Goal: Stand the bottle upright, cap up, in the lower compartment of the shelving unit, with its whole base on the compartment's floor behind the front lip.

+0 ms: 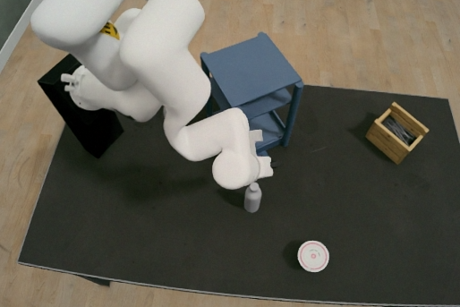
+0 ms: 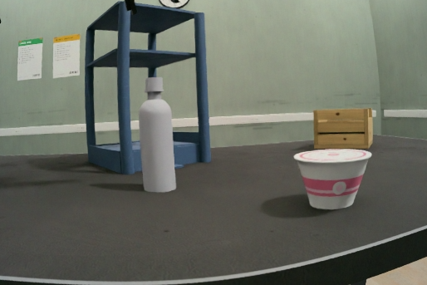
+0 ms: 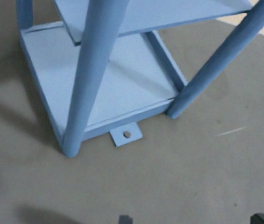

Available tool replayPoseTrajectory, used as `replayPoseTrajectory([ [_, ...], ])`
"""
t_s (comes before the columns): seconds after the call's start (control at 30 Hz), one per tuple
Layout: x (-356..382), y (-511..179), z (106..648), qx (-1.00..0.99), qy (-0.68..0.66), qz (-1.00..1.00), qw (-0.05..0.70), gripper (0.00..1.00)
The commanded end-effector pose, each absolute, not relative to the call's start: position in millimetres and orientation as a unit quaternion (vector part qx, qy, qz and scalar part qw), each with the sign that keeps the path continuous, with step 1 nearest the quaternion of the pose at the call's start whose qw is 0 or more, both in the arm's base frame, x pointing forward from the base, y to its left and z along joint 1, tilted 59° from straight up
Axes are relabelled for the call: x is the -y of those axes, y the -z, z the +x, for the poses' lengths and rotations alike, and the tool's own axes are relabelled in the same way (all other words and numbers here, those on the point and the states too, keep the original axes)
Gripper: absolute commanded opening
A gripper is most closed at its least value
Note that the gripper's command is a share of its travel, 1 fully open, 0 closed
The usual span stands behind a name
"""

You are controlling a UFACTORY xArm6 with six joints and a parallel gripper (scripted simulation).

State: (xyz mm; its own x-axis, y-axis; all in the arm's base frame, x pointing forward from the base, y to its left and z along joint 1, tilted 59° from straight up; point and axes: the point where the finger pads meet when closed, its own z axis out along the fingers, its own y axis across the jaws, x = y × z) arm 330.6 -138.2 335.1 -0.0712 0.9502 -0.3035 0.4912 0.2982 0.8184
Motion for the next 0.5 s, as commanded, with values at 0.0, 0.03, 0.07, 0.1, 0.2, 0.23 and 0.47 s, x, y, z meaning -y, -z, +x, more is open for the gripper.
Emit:
replayPoseTrajectory([
  [0.0,138.9,-337.0,331.4,-0.677,-0.306,0.519,0.423,0.72],
  [0.03,138.9,-337.0,331.4,-0.677,-0.306,0.519,0.423,0.72],
  [0.07,138.8,-337.0,331.7,-0.676,-0.312,0.518,0.421,0.72],
  [0.1,138.8,-335.7,331.6,-0.674,-0.319,0.519,0.417,0.72],
  [0.2,138.5,-334.0,332.0,-0.668,-0.343,0.519,0.408,0.72],
  [0.23,138.4,-334.1,332.2,-0.666,-0.351,0.519,0.406,0.72],
  [0.47,138.5,-334.3,333.9,-0.649,-0.403,0.514,0.389,0.72],
])
